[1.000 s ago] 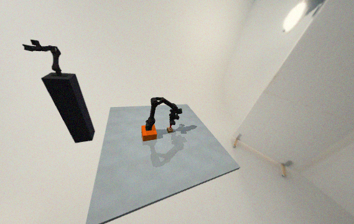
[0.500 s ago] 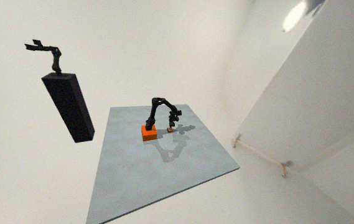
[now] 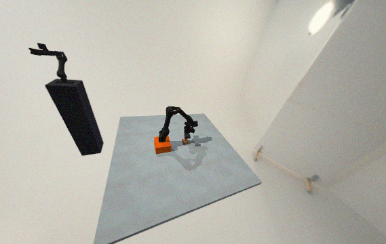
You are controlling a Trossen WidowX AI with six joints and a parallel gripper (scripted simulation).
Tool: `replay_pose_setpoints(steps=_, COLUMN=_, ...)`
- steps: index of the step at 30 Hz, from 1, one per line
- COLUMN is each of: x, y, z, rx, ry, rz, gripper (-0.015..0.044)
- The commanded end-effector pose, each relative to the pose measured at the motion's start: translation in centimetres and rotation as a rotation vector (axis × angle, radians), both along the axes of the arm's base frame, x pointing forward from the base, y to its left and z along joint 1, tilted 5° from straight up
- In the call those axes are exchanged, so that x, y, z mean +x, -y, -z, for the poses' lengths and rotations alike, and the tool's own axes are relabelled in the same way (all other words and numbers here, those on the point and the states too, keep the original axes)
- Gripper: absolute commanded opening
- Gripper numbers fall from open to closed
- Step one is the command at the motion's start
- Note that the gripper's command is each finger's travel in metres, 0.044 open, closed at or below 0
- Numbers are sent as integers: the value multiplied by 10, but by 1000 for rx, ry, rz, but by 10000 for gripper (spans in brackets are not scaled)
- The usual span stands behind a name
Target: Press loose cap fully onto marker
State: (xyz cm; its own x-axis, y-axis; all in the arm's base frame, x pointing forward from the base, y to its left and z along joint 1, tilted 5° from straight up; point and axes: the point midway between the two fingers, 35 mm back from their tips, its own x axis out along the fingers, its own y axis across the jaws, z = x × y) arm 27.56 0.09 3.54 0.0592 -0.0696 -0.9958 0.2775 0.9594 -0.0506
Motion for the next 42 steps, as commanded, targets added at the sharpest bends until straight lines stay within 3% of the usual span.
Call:
replay_pose_setpoints(steps=1, x=0, y=0, z=0, rx=0, ry=0, rz=0, gripper=131)
replay_pose_setpoints(steps=13, x=0, y=0, z=0, rx=0, ry=0, rz=0, gripper=440)
replay_pose_setpoints(steps=16, x=1, y=-1, z=-9, rx=0, ry=0, rz=0, gripper=440)
replay_pose_setpoints(steps=21, x=-4, y=-5, z=-72, rx=1, ry=0, rz=0, gripper=440)
replay_pose_setpoints(steps=25, x=-4, y=-6, z=-75, rx=1, ry=0, rz=0, gripper=440)
replay_pose_setpoints(steps=30, x=-6, y=-7, z=-66, rx=-17, ry=-16, rz=-247, gripper=309)
replay_pose_setpoints(steps=42, x=-6, y=-7, z=-65, rx=-18, ry=-17, rz=-262, gripper=0)
